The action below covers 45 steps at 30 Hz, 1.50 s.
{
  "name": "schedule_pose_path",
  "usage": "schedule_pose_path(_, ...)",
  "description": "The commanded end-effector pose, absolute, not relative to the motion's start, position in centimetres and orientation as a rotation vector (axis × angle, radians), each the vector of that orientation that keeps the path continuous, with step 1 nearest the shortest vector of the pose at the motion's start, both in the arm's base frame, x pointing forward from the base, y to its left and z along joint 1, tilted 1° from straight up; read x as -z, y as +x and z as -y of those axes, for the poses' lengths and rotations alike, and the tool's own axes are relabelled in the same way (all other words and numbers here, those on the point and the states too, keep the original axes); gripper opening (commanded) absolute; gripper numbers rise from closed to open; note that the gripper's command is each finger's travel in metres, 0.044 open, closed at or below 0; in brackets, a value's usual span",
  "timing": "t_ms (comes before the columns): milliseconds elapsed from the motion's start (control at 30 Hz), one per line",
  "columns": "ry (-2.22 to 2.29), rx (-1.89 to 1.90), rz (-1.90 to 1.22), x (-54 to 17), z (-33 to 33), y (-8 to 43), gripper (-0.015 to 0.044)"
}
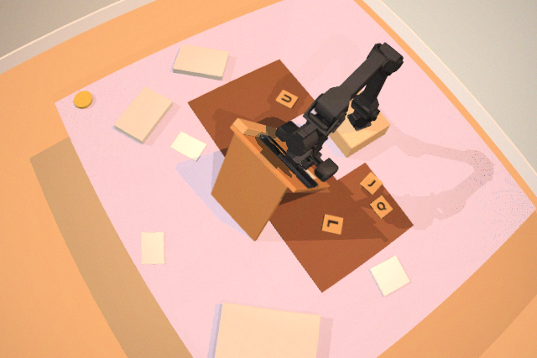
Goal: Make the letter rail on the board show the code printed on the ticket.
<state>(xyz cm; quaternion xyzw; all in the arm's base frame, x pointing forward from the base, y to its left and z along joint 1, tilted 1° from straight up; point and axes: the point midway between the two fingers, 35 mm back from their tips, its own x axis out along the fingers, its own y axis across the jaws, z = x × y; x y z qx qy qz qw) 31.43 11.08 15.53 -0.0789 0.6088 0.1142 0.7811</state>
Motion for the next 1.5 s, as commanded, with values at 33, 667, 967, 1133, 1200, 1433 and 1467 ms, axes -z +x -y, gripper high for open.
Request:
schedule_pose_path(33,-0.171,-0.252,-1.313,-15.5,-10.9,31.5,0.0)
schedule_pose_path(667,-0.171,-0.252,-1.314,-15.8,-10.7,31.1,0.0)
schedule_pose_path(967,-0.171,-0.252,-1.315,-16.6,-10.4,29.9,0.0)
schedule_pose_path(1133,-0.171,-0.252,-1.315,-17.0,-10.2,29.2,0.0)
schedule_pose_path(1200,-0.171,-0.252,-1.315,-17.1,-10.1,29.1,0.0)
schedule_pose_path(1433,-0.327,-0.478,-1.246,-19.0,-8.6,28.6,0.0131)
schedule_pose_path(1467,-0.374,-0.539,-1.219,-19.5,-8.1,28.3,0.0158)
